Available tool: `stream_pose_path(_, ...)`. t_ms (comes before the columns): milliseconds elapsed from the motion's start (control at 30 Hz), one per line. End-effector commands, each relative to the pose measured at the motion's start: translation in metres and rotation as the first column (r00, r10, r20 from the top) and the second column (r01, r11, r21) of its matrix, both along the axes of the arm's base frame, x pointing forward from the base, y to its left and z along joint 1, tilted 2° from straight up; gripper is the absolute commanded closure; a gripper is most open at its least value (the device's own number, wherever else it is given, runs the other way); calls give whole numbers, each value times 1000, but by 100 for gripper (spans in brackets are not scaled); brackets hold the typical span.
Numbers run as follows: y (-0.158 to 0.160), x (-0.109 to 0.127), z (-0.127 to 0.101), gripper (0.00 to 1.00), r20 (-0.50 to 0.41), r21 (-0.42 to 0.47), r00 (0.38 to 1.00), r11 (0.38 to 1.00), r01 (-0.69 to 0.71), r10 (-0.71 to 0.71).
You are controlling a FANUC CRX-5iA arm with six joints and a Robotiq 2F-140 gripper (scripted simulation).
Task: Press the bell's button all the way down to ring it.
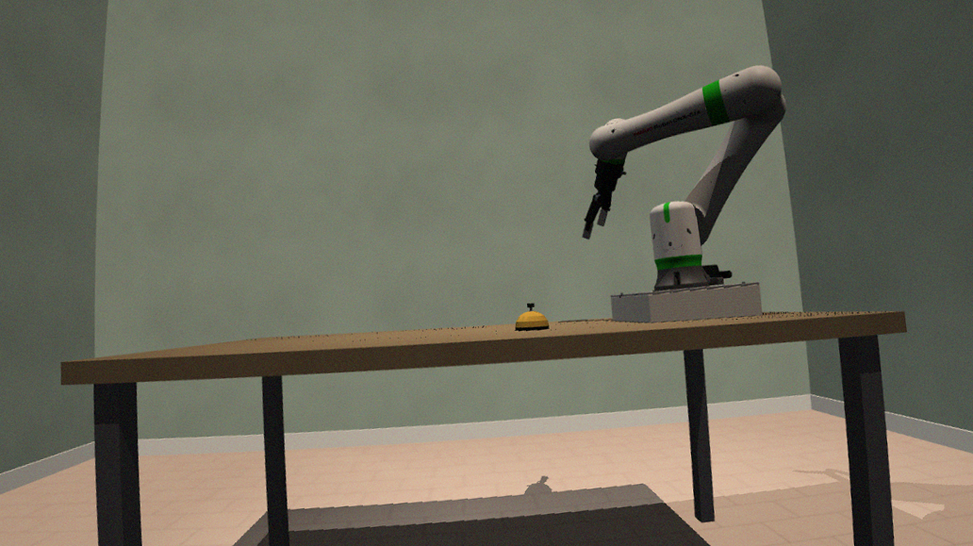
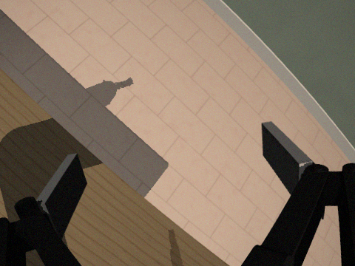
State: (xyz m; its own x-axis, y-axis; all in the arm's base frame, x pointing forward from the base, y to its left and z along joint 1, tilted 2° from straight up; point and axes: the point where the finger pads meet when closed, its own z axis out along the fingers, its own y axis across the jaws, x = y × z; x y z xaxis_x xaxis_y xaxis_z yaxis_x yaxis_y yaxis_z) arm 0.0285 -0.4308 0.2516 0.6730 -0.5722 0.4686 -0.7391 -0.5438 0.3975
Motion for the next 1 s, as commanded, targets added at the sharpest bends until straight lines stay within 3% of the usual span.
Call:
stream_pose_path(0, 0, 0, 0, 0, 0, 0, 1000, 1000, 0, 0)
stream_pose_path(633, 0, 4, 0, 0, 0, 4, 1000, 1000, -8, 8)
stream_pose_path(967, 15, 107, -20, 0, 0, 103, 982, 976, -190, 191)
